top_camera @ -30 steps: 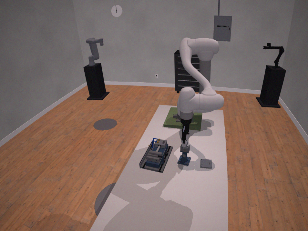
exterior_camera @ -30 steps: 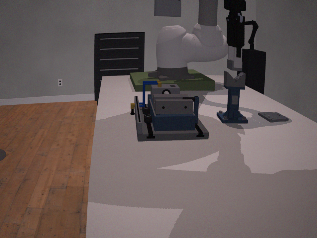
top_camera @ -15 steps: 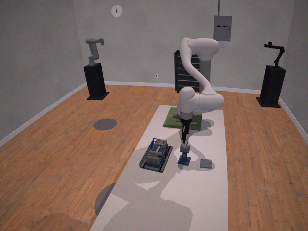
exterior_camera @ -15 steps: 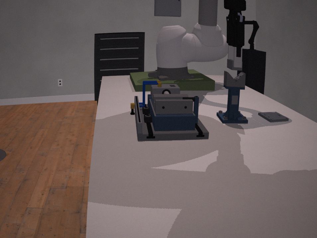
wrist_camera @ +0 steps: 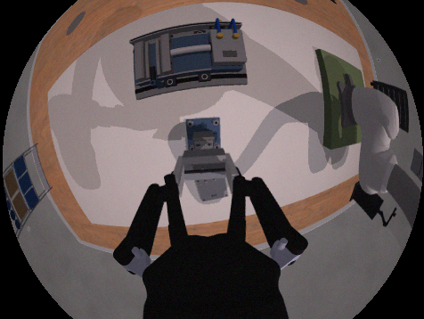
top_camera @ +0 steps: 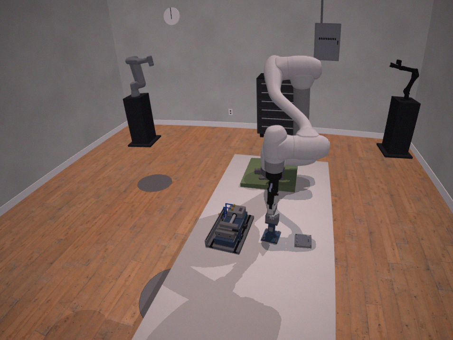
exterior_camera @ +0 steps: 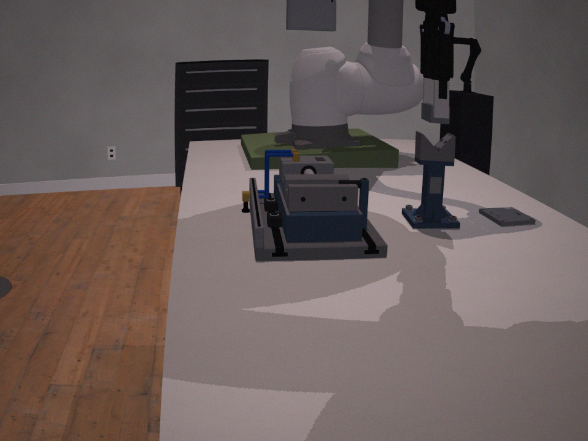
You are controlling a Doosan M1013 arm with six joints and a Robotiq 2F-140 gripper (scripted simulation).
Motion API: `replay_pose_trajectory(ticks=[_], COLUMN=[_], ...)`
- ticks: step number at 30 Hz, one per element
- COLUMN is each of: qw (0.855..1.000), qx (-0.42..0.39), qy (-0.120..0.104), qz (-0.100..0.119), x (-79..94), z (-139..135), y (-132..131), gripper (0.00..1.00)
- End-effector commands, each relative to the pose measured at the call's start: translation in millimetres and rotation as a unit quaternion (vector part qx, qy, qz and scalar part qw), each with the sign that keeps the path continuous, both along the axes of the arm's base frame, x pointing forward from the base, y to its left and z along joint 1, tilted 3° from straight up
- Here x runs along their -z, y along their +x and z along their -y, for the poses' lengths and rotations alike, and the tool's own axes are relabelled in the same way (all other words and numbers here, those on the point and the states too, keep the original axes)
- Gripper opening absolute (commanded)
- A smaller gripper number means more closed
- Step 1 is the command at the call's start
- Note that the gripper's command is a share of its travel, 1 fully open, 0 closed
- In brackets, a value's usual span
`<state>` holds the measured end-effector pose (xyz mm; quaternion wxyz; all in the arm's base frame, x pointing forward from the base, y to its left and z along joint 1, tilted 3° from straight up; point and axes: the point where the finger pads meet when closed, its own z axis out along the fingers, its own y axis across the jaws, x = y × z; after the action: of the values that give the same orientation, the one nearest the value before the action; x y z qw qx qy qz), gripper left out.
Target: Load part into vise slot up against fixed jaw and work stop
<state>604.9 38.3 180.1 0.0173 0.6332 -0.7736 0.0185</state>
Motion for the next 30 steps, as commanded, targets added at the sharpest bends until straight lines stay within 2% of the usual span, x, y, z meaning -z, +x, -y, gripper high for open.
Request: replay_pose_trajectory(ticks=[1, 13, 30], qw=[1.000, 1.000, 1.000], qx=[0.000, 0.000, 0.000], qy=[0.000, 0.000, 0.000], qz=[0.000, 0.000, 0.000], x=[-4.0, -22.3, -35.9], z=[0, -1, -2], y=[0, 0, 0], gripper=[0.00, 0.00, 0.00])
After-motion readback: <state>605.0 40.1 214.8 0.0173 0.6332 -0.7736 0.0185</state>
